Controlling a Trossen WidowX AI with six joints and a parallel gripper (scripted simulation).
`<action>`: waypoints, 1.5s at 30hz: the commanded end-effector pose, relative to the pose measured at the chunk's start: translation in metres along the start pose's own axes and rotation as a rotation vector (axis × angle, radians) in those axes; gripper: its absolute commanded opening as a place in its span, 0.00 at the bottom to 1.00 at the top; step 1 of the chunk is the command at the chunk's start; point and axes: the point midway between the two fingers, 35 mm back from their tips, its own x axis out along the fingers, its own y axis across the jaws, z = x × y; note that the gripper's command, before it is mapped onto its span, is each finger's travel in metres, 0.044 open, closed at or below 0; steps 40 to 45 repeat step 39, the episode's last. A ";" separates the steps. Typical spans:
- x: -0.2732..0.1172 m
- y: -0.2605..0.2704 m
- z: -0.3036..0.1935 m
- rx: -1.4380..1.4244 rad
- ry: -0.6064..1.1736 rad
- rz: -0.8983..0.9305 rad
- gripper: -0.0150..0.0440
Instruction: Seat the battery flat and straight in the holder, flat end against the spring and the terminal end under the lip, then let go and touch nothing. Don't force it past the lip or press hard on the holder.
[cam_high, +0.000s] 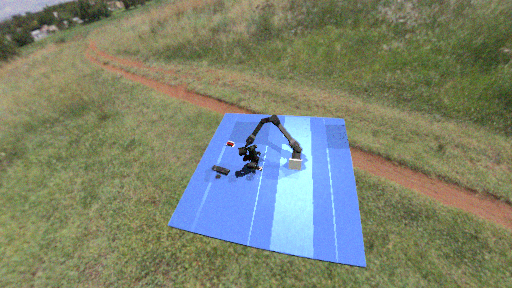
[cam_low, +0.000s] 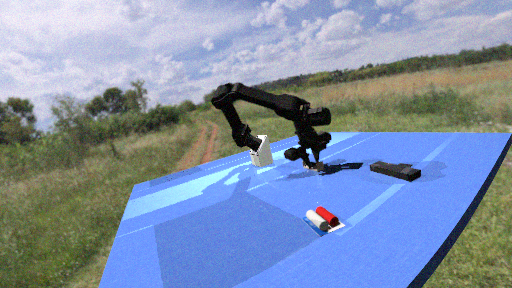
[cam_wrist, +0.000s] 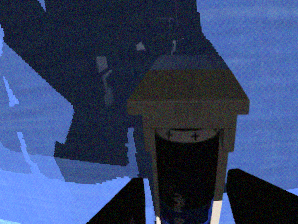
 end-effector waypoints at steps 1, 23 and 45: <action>-0.008 0.002 0.000 0.004 -0.001 0.003 0.53; -0.082 0.017 -0.007 0.004 -0.001 0.006 1.00; -0.082 0.017 -0.007 0.004 -0.001 0.006 1.00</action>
